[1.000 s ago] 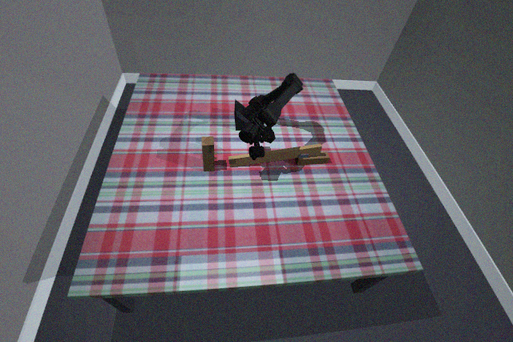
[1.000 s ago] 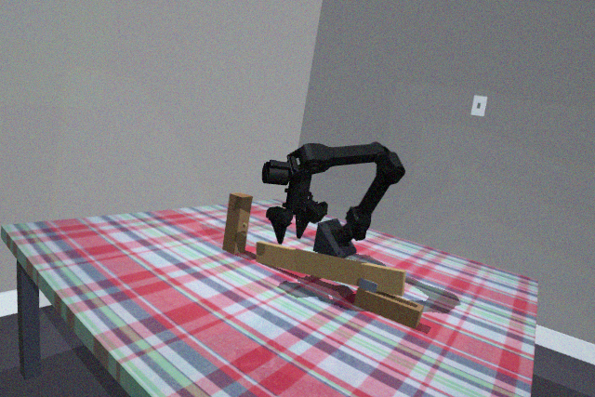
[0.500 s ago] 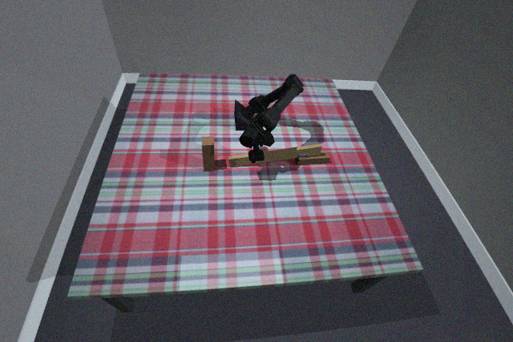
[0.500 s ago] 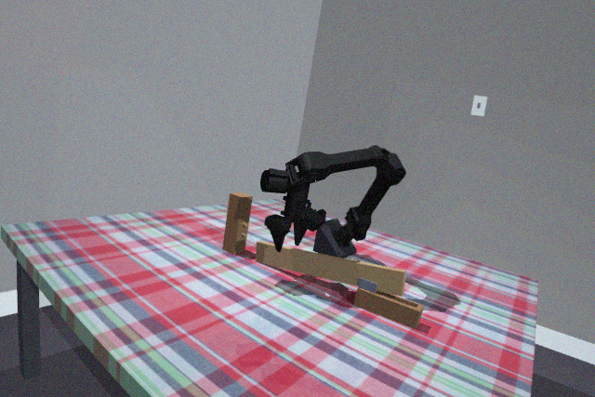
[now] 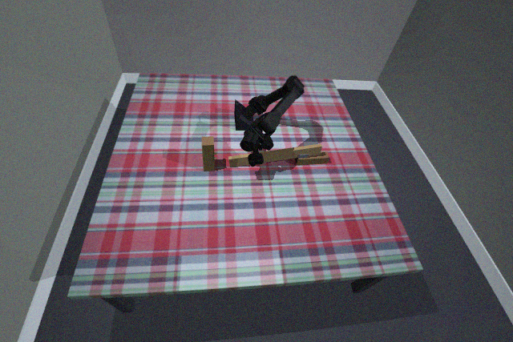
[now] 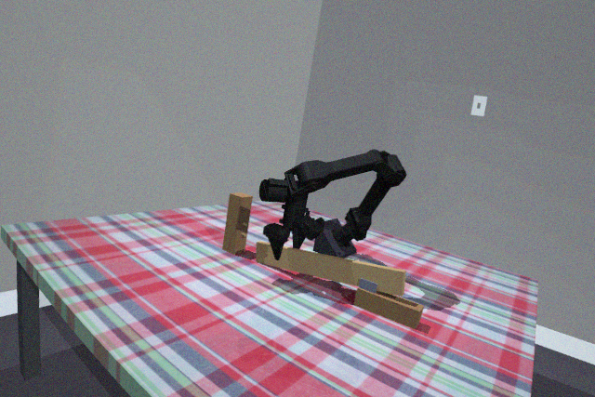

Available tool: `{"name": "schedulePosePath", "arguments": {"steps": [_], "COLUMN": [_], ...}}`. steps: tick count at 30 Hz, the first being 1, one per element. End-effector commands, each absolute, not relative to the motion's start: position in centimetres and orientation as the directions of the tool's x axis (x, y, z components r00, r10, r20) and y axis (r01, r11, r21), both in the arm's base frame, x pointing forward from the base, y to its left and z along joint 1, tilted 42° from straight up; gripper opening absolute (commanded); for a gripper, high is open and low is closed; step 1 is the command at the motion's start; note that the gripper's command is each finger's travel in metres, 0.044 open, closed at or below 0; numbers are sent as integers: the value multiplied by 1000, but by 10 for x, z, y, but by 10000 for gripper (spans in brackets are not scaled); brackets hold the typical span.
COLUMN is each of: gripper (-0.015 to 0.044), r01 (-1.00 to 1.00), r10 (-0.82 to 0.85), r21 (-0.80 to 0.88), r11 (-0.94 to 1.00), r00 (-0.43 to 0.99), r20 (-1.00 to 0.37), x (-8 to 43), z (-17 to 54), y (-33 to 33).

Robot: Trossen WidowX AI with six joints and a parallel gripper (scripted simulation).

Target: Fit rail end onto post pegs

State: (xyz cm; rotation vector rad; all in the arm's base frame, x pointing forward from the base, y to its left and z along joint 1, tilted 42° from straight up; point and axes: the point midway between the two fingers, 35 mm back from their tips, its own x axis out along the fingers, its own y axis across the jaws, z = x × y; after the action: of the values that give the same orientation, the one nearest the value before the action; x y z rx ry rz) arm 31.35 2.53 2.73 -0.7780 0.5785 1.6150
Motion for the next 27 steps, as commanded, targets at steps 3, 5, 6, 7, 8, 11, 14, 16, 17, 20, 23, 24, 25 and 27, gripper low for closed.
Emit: {"name": "schedulePosePath", "arguments": {"steps": [3, 5, 6, 7, 8, 11, 14, 16, 17, 20, 23, 24, 25, 27], "gripper": [440, 440, 440, 440, 440, 440, 414, 361, 335, 256, 177, 151, 125, 72], "r01": [-982, -982, -982, -982, -982, -982, -982, -982, -982, -982, -982, -982, -982, -982], "r10": [655, 655, 656, 656, 656, 656, 656, 656, 656, 656, 656, 656, 656, 656], "r21": [-42, -42, -42, -42, -42, -42, -42, -42, -42, -42, -42, -42, -42, -42], "r11": [-182, -182, -182, -182, -182, -182, -182, -182, -182, -182, -182, -182, -182, -182], "r00": [-89, -90, -90, -90, -90, -90, -90, -90, -90, -90, -90, -90, -90, -90], "r20": [-750, -750, -750, -750, -750, -749, -749, -749, -749, -749, -749, -749, -749, -749], "x": [311, 311, 311, 310, 310, 309, 309, 309, 309, 309, 309, 309, 309, 309], "z": [20, 18, 17, 16, 14, 11, 11, 11, 11, 11, 11, 11, 11, 11], "y": [33, 35, 36, 37, 38, 41, 42, 42, 42, 42, 42, 42, 42, 42]}}
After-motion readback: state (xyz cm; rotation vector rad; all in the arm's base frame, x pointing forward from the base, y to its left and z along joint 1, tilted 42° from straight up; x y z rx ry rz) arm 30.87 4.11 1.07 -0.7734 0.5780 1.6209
